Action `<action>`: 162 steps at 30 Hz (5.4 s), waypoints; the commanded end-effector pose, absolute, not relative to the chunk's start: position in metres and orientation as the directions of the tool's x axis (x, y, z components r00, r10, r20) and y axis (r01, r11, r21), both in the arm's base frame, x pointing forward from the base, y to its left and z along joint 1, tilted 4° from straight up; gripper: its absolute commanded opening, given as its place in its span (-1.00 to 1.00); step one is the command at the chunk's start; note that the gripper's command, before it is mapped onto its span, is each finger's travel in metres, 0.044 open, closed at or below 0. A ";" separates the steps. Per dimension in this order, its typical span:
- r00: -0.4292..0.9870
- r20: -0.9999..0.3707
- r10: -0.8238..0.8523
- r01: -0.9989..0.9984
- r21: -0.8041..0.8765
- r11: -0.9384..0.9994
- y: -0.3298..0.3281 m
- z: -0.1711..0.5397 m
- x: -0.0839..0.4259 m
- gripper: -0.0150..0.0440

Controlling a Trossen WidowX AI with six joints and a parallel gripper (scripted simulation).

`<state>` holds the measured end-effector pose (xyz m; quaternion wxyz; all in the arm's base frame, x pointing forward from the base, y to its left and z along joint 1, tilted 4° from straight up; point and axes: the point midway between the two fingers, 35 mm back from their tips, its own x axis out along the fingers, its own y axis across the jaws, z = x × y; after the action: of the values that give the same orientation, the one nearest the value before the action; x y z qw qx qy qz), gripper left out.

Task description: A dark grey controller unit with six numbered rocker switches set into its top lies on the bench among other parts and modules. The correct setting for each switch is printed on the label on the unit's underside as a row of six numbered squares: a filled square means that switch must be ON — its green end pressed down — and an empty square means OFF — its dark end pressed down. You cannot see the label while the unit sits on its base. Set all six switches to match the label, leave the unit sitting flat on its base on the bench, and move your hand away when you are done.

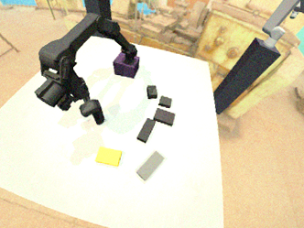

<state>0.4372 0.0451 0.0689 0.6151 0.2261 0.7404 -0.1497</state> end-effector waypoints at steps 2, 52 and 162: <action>-0.133 -0.982 0.138 0.514 0.050 0.856 0.042 0.063 0.442 0.65; -0.030 -0.997 0.077 0.514 0.051 0.856 0.023 0.057 0.474 0.65; 0.136 -0.989 0.055 0.509 0.117 0.852 -0.011 0.010 0.531 0.65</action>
<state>0.5328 -0.0143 0.0187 0.7259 0.2242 0.6300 -0.1608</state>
